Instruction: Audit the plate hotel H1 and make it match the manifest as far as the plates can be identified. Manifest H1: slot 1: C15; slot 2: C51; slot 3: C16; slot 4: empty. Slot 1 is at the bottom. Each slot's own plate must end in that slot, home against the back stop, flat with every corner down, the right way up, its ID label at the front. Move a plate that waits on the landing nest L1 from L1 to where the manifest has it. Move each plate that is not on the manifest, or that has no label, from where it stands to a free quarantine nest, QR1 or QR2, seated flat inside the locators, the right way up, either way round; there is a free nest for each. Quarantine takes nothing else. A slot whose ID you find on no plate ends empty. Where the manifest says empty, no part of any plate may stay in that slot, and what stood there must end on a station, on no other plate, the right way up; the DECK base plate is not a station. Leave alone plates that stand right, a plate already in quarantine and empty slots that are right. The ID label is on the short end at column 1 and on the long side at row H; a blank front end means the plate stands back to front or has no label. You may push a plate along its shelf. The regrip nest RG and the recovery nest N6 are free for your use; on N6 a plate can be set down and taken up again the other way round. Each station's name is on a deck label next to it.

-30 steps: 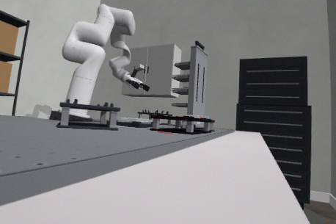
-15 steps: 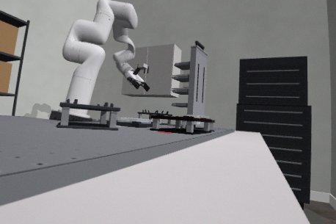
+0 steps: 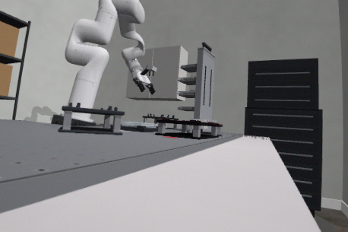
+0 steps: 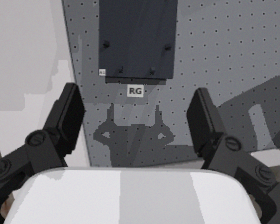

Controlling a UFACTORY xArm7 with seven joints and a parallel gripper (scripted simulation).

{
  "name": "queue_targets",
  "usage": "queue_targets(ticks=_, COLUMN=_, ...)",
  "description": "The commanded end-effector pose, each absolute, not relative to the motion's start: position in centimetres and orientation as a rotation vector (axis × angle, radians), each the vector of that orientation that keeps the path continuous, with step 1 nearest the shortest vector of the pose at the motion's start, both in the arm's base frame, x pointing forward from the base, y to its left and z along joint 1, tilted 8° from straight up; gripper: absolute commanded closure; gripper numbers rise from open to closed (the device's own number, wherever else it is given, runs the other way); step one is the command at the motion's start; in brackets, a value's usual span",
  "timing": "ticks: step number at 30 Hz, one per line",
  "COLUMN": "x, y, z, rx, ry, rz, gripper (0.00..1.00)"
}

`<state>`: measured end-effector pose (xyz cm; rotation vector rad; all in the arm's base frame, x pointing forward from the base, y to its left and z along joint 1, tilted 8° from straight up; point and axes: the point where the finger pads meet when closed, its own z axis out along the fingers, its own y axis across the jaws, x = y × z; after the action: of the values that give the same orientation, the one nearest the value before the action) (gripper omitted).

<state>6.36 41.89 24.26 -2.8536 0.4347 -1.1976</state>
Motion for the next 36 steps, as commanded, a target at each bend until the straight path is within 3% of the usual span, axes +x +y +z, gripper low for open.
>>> queue_targets(ticks=1, x=6.33, y=41.95, z=24.37, rx=-2.885, ry=0.431, rz=-1.087, gripper=0.0)
queue_targets(ticks=36, x=6.35, y=41.96, z=24.39, rx=-3.001, ry=0.396, rz=-0.308, gripper=0.0)
